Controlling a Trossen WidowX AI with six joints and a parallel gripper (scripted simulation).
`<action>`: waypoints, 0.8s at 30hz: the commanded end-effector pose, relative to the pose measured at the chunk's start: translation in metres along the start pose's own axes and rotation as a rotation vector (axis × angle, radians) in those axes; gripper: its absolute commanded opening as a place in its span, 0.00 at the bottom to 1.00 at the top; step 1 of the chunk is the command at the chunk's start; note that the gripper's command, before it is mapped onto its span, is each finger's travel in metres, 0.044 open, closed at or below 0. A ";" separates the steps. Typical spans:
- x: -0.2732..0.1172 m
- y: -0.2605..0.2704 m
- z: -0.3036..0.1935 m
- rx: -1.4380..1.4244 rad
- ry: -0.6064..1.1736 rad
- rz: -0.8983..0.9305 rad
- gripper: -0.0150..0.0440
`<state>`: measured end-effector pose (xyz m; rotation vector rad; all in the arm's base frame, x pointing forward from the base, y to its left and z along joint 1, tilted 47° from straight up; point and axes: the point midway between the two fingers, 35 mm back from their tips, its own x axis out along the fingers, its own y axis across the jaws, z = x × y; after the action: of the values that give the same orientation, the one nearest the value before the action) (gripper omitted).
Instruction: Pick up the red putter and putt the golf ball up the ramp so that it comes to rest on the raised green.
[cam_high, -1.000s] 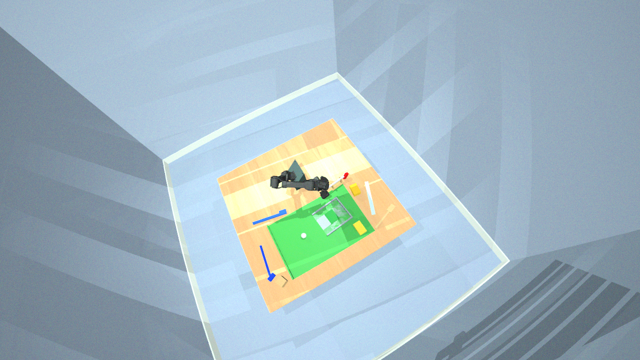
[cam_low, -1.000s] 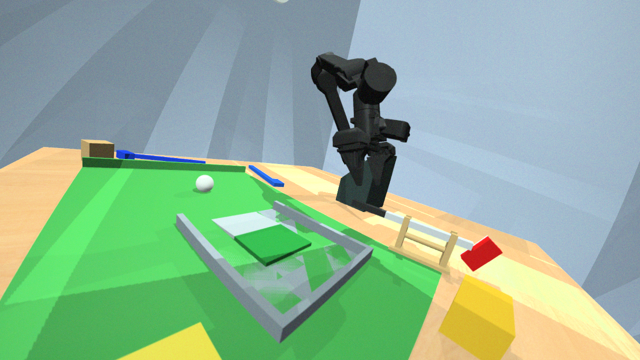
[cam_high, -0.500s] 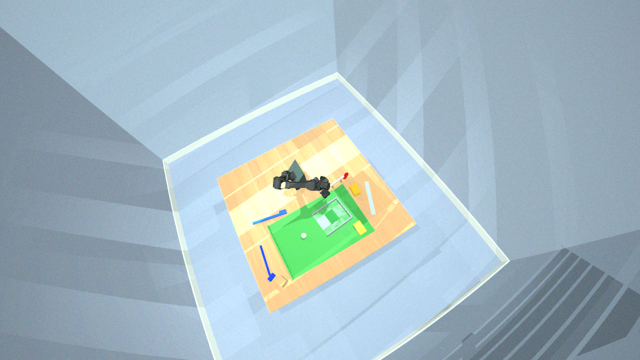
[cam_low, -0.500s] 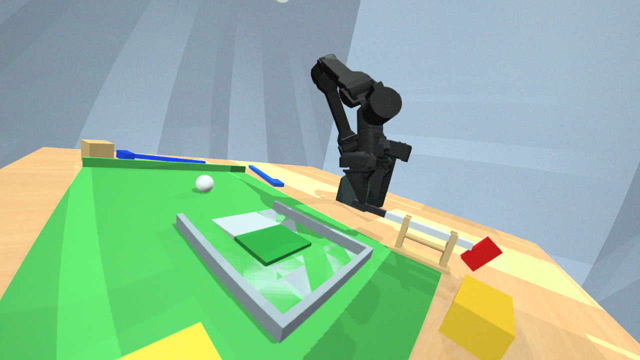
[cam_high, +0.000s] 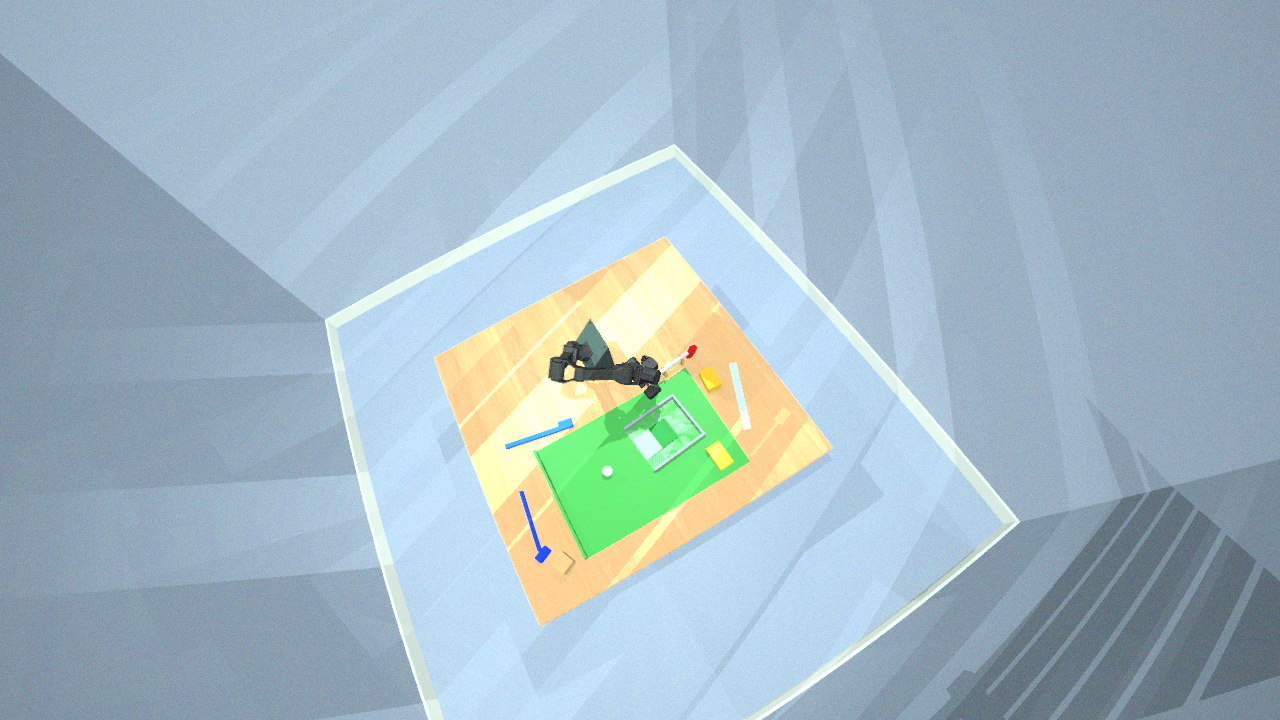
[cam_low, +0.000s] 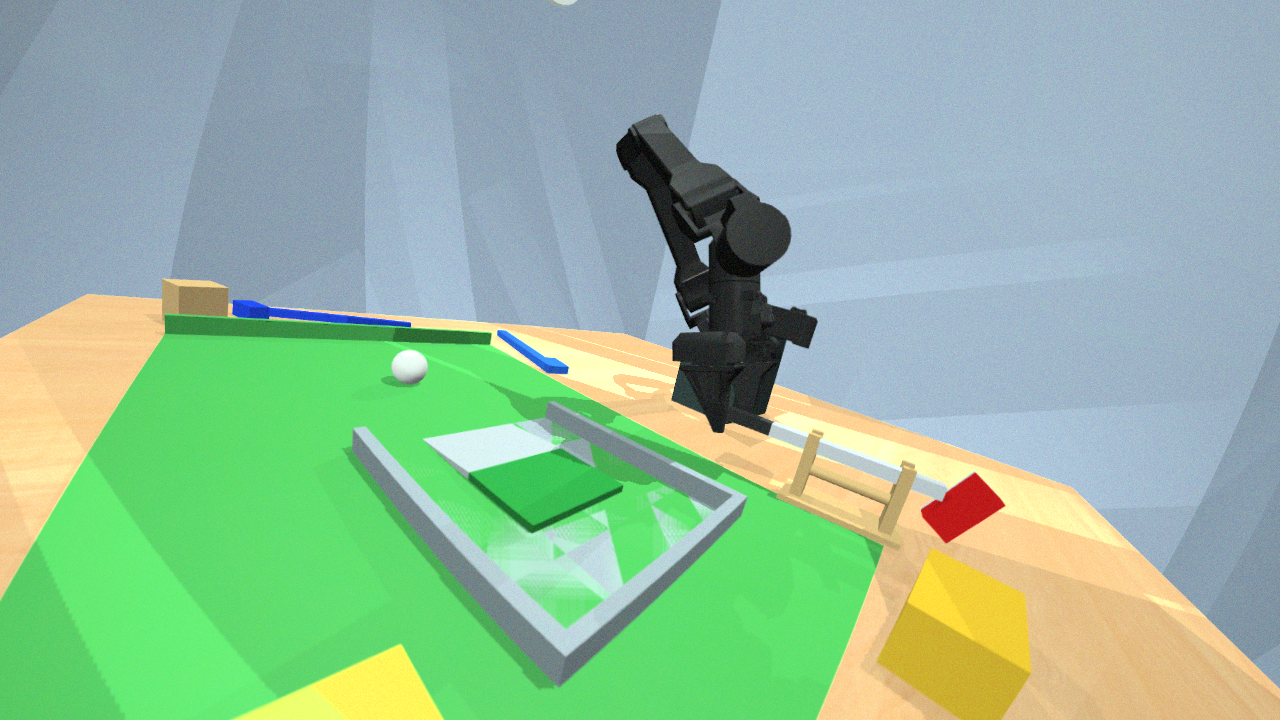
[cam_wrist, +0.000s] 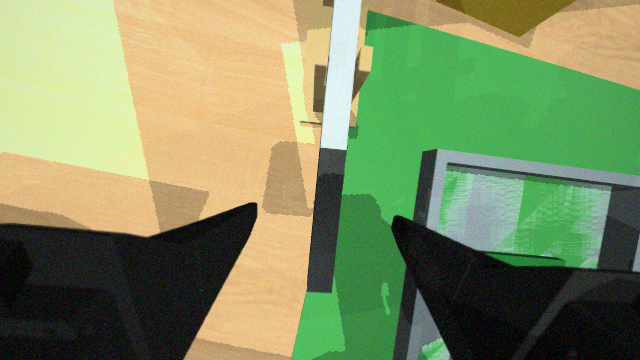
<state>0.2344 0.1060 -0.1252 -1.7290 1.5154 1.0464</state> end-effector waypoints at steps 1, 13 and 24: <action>0.007 0.001 -0.002 -0.004 0.008 0.005 1.00; 0.022 0.002 -0.006 -0.004 0.009 0.005 1.00; 0.018 0.000 -0.006 0.001 0.002 0.002 0.56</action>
<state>0.2354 0.0914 -0.1383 -1.7289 1.5198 1.0452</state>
